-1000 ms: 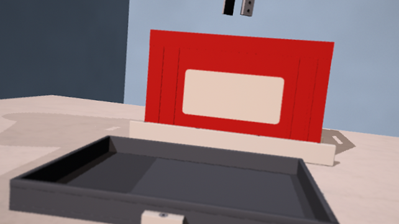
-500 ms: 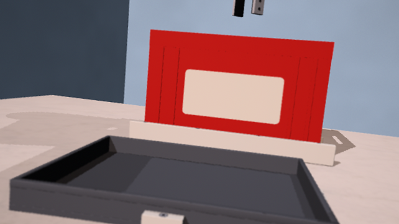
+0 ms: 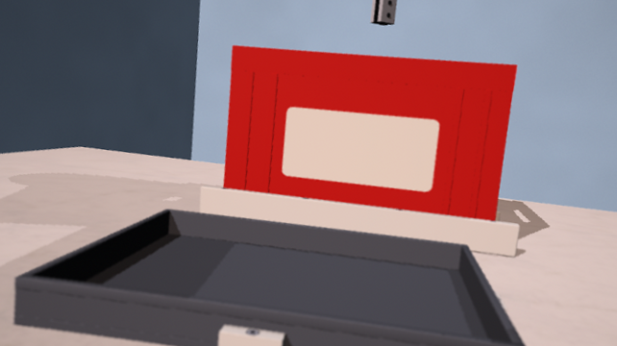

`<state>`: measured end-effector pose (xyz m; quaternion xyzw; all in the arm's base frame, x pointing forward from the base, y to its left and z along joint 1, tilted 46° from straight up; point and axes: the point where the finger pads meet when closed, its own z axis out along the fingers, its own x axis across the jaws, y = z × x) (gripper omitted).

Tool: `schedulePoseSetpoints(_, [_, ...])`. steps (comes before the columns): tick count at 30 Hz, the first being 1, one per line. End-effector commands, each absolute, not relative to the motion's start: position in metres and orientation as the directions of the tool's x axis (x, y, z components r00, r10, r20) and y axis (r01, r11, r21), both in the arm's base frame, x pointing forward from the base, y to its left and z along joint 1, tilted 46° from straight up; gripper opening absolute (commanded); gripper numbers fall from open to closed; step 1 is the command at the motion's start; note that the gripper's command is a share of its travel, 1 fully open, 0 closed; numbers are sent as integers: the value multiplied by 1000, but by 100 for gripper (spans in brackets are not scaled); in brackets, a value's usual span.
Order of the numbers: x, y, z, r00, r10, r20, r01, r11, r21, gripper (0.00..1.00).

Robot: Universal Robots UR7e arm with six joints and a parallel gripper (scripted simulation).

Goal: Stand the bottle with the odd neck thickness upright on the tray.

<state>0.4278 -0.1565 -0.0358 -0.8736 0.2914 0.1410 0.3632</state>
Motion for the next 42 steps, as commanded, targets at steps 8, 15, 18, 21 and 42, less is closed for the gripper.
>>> schedulePoseSetpoints(8, [428,-157,-36,790,-408,-457,-612,-566,-552,0])
schedulePoseSetpoints(15, [428,-157,-36,790,-408,-457,-612,-566,-552,0])
schedulePoseSetpoints(18, [428,-157,-36,790,-408,-457,-612,-566,-552,0])
schedulePoseSetpoints(21, [429,-157,-36,790,-408,-457,-612,-566,-552,0])
schedulePoseSetpoints(42, [431,-157,-36,790,-408,-457,-612,-567,-552,100])
